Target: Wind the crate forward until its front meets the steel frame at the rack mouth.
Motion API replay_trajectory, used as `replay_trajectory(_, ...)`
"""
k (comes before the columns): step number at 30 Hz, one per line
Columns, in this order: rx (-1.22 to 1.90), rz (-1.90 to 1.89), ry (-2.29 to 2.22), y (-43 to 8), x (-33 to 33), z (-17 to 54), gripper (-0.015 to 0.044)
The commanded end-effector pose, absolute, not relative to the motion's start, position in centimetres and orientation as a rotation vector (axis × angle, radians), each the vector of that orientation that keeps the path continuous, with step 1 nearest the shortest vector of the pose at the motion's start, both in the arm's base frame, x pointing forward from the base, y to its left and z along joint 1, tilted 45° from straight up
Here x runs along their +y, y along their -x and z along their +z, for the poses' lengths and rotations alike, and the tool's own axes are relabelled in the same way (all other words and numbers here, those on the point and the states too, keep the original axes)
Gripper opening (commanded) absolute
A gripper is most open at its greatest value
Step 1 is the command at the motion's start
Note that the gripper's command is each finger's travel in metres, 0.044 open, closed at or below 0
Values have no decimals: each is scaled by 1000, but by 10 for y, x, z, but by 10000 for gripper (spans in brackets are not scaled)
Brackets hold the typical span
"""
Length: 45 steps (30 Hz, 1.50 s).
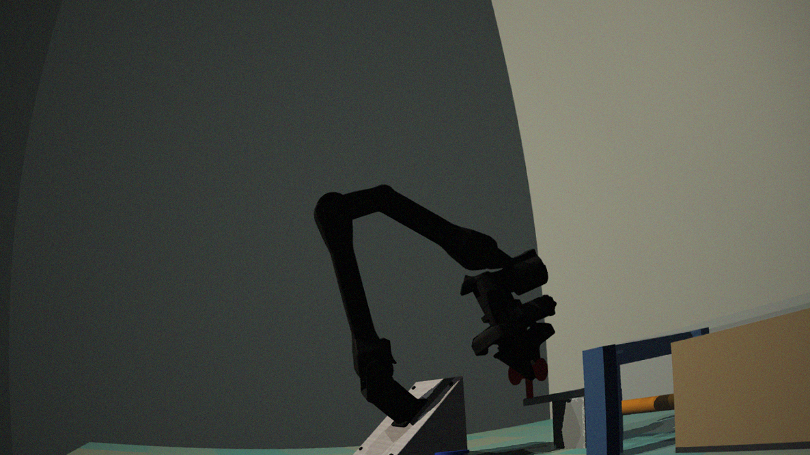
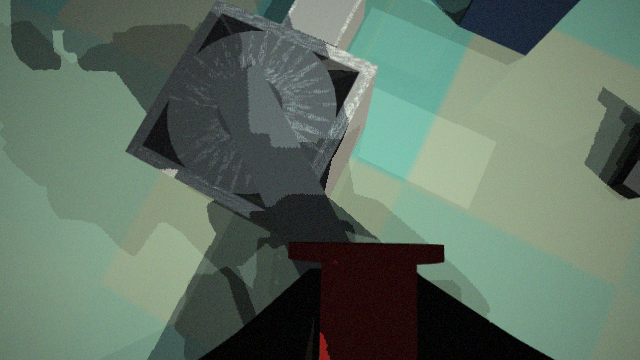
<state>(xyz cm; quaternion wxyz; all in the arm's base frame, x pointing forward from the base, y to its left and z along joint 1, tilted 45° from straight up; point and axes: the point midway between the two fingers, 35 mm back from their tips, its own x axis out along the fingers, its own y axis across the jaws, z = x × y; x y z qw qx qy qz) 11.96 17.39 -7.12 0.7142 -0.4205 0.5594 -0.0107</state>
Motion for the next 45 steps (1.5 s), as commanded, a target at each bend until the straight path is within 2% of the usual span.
replay_trajectory(1,1223,-38,939,-129,169,-70,0)
replay_trajectory(45,1219,-41,940,-183,161,-61,0)
